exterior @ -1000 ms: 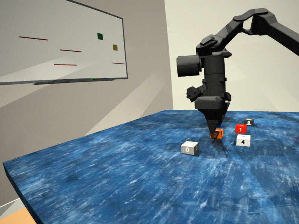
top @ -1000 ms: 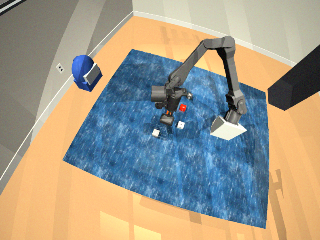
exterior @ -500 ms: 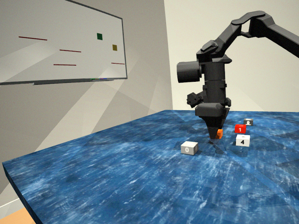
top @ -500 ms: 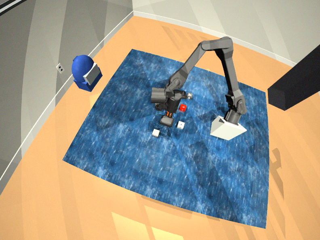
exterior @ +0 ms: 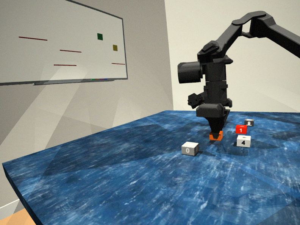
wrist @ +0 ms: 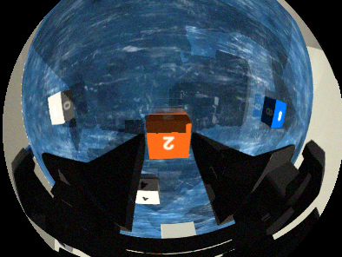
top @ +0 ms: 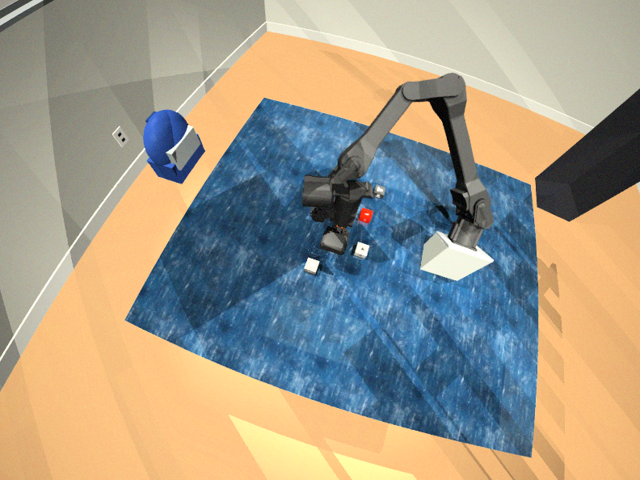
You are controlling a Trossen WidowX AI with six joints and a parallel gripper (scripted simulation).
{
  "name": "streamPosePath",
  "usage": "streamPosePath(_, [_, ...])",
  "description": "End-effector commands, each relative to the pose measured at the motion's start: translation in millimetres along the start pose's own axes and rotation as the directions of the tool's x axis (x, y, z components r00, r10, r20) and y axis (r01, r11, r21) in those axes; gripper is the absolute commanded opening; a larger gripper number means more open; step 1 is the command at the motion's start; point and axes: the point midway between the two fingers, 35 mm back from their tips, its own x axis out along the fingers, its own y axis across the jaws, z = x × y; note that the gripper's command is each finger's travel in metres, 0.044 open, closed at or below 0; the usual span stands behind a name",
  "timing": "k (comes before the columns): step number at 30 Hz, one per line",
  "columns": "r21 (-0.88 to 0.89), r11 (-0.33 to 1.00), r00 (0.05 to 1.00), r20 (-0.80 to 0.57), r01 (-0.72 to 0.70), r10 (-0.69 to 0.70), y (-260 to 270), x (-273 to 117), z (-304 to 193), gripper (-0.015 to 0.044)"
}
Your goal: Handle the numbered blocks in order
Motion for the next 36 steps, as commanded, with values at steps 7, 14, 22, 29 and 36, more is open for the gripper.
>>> streamPosePath(7, [-0.003, 1.0, 1.0, 0.002, 0.002, -0.002, -0.2, 0.3, 0.1, 0.012])
streamPosePath(14, [-0.003, 1.0, 1.0, 0.002, 0.002, -0.002, -0.2, 0.3, 0.1, 0.012])
streamPosePath(22, [-0.003, 1.0, 1.0, 0.002, 0.002, -0.002, -0.2, 0.3, 0.1, 0.012])
streamPosePath(29, [-0.003, 1.0, 1.0, 0.002, 0.002, -0.002, -0.2, 0.3, 0.1, 0.012])
streamPosePath(36, [-0.003, 1.0, 1.0, 0.002, 0.002, -0.002, 0.0, -8.0, 0.2, 0.012])
